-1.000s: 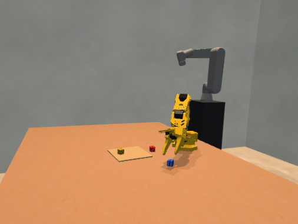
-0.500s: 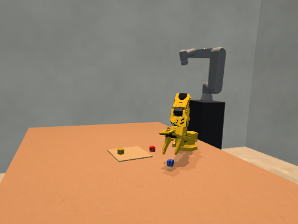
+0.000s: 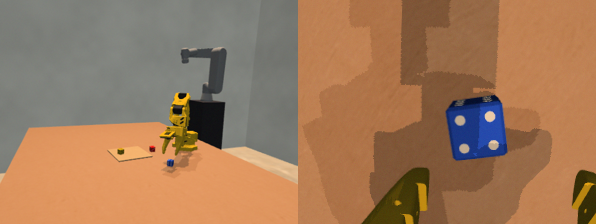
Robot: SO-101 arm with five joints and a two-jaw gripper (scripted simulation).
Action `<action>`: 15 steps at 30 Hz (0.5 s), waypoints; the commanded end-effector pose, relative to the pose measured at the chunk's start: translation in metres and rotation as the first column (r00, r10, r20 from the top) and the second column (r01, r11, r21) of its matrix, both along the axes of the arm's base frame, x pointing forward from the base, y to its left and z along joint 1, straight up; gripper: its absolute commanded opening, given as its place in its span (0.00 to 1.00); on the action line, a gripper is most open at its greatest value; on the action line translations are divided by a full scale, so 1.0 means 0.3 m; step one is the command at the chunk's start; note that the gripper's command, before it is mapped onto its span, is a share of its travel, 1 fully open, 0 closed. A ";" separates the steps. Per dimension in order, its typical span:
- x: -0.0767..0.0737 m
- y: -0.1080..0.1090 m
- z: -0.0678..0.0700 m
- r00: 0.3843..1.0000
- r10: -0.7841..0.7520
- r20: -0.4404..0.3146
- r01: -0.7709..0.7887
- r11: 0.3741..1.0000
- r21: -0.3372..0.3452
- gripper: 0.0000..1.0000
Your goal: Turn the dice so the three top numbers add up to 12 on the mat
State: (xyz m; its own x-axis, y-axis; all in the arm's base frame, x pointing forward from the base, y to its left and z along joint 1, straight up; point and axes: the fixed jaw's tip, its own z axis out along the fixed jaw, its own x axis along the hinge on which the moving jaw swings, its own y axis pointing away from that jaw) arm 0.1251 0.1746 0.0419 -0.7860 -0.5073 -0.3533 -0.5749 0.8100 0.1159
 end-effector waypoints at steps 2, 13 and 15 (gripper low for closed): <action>0.007 0.016 0.024 0.983 0.089 -0.160 -0.122 0.970 -0.210 0.28; 0.007 0.016 0.024 0.965 0.117 -0.235 -0.186 0.937 -0.297 0.28; 0.007 0.016 0.024 0.961 0.120 -0.249 -0.197 0.930 -0.310 0.28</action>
